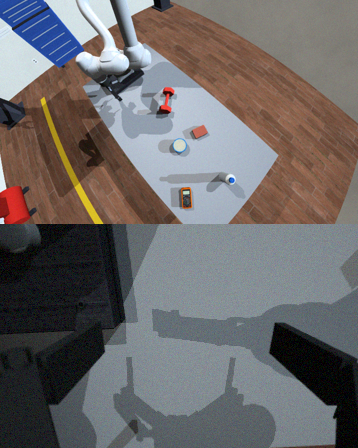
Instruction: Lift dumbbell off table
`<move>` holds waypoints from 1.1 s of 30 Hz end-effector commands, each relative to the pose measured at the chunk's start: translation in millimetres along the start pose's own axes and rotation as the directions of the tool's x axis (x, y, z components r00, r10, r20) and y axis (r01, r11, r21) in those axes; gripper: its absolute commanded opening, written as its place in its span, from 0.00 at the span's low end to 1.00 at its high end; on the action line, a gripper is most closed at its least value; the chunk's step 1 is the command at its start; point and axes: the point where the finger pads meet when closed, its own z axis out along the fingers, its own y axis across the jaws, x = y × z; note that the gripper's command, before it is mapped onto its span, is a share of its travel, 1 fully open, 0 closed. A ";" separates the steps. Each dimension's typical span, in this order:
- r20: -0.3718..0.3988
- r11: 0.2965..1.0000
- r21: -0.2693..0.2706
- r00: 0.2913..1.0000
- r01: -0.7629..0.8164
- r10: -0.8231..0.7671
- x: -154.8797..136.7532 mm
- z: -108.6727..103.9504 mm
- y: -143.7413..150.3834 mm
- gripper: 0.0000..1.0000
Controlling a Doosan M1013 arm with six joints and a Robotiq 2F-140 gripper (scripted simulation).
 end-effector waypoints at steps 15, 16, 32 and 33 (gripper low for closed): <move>0.000 1.000 -0.001 1.000 0.000 0.000 -0.2 -0.3 0.4 1.00; 0.000 1.000 -0.001 1.000 0.000 0.000 -0.2 -0.3 0.4 1.00; 0.002 0.972 -0.001 0.972 0.234 -0.234 37.0 -24.0 114.2 1.00; 0.002 0.972 -0.001 0.972 0.234 -0.234 37.0 -24.0 114.2 1.00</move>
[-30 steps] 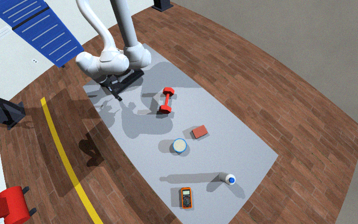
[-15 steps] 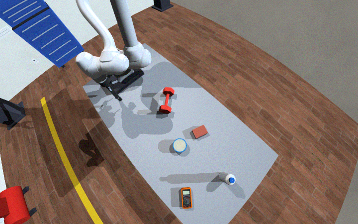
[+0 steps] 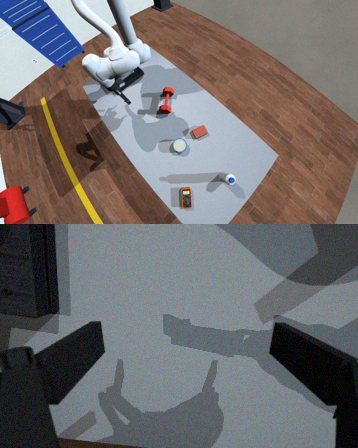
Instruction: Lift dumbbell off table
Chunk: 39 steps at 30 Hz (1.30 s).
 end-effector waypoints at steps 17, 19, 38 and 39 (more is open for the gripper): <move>0.003 0.949 0.004 0.949 0.316 -0.316 94.9 -16.8 168.0 1.00; 0.003 0.936 0.004 0.936 0.353 -0.353 114.3 -17.6 186.5 1.00; 0.004 0.859 0.003 0.859 0.511 -0.511 218.1 -16.2 256.2 1.00; 0.004 0.859 0.003 0.859 0.511 -0.511 218.1 -9.1 256.1 1.00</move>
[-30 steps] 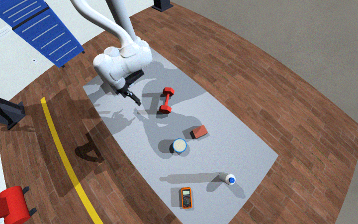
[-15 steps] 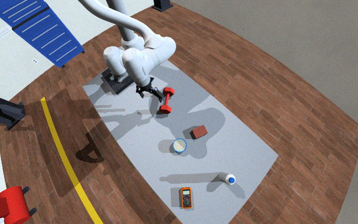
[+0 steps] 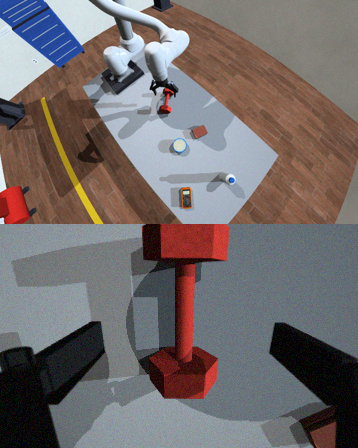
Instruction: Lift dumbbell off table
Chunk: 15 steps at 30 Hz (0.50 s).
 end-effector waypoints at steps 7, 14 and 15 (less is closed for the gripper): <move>0.000 1.000 0.000 1.000 0.000 0.000 1.0 96.3 -1.6 1.00; 0.000 1.000 0.000 1.000 0.000 0.000 1.1 97.3 -1.7 1.00; 0.000 1.000 0.000 1.000 0.000 0.000 1.1 97.3 -1.7 1.00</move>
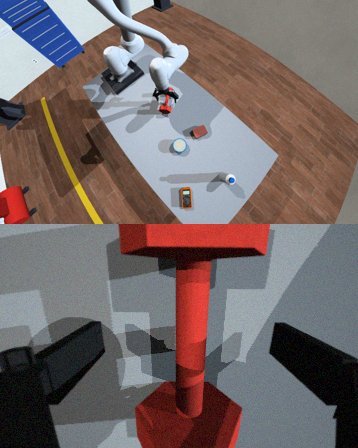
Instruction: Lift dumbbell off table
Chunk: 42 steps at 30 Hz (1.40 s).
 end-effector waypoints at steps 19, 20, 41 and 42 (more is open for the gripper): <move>0.001 1.000 -0.003 1.000 0.001 -0.001 -0.2 -0.5 2.5 1.00; 0.001 1.000 -0.003 1.000 0.001 -0.001 -0.2 -0.5 2.5 1.00; 0.001 1.000 -0.003 1.000 0.001 -0.001 -0.2 -0.5 2.5 0.10; 0.001 1.000 -0.003 1.000 0.001 -0.001 -0.2 -0.5 2.5 0.10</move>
